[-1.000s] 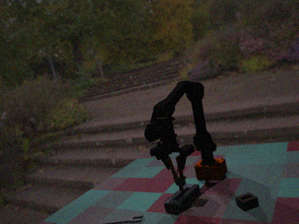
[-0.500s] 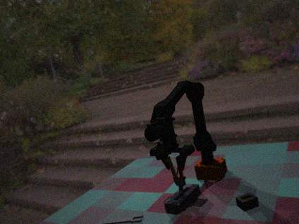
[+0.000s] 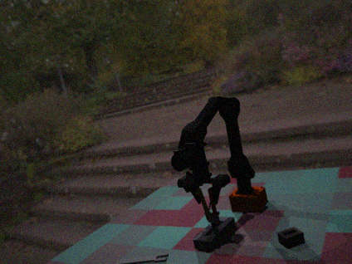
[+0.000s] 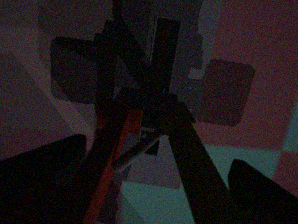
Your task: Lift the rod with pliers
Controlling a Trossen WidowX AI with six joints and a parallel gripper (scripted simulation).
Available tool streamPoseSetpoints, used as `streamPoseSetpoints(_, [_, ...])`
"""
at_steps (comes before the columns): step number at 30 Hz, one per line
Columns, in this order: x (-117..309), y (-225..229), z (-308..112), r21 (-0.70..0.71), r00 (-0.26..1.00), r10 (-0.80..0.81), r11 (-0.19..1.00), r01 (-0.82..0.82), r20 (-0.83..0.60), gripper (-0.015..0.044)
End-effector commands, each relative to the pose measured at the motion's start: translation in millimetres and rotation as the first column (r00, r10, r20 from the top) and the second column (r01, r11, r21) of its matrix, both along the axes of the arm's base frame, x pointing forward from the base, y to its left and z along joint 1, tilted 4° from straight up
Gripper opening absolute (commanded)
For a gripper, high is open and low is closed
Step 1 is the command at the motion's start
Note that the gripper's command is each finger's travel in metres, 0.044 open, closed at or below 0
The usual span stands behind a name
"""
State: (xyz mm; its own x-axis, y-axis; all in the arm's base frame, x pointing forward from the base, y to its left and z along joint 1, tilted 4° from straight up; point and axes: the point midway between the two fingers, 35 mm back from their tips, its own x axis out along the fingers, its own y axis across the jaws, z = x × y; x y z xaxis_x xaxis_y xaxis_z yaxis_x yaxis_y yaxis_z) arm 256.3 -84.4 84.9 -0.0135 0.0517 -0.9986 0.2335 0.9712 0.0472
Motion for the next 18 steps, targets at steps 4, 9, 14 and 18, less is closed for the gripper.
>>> streamPoseSetpoints(4, [-0.6,1.7,-8.6,0.006,1.000,-0.007,1.000,0.007,-0.001,0.0320])
streamPoseSetpoints(9, [-0.6,2.0,-13.6,0.006,1.000,-0.007,1.000,0.007,-0.001,0.0320])
streamPoseSetpoints(14, [-0.7,2.3,-18.5,0.006,1.000,-0.007,1.000,0.007,-0.001,0.0320])
streamPoseSetpoints(18, [-0.7,2.5,-21.6,0.006,1.000,-0.007,1.000,0.007,-0.001,0.0320])
